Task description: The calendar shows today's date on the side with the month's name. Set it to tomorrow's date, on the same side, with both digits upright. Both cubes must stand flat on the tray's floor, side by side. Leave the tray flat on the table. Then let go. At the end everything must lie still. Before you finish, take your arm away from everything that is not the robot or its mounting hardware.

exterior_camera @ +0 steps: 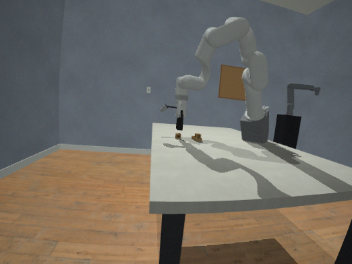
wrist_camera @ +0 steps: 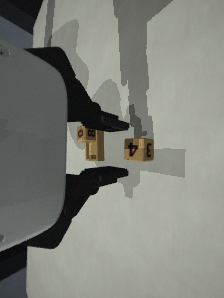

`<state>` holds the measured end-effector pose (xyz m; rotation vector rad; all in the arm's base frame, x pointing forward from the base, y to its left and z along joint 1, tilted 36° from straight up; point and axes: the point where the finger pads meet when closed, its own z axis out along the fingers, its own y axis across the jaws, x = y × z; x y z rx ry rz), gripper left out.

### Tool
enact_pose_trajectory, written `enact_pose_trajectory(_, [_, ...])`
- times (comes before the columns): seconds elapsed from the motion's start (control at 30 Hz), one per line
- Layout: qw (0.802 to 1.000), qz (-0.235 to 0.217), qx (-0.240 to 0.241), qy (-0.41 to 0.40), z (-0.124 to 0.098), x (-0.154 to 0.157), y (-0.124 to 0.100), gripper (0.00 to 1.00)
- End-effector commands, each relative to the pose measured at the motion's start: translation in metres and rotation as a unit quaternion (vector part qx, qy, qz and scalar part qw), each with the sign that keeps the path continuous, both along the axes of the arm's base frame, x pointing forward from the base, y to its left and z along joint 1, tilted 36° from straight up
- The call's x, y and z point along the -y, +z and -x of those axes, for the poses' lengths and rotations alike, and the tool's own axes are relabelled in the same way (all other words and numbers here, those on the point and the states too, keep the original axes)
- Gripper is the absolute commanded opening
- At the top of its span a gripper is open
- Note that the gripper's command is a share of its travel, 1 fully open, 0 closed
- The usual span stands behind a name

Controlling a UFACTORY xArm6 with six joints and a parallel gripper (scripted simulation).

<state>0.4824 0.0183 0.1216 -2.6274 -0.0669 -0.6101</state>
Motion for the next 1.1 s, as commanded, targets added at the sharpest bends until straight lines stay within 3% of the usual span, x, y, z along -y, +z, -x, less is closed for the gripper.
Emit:
enact_pose_trajectory(0.0, [1.000,0.000,0.002,-0.001,-0.003,-0.001,-0.002,0.47])
enact_pose_trajectory(1.07, [1.000,0.000,0.002,-0.001,-0.009,-0.007,-0.013,0.47])
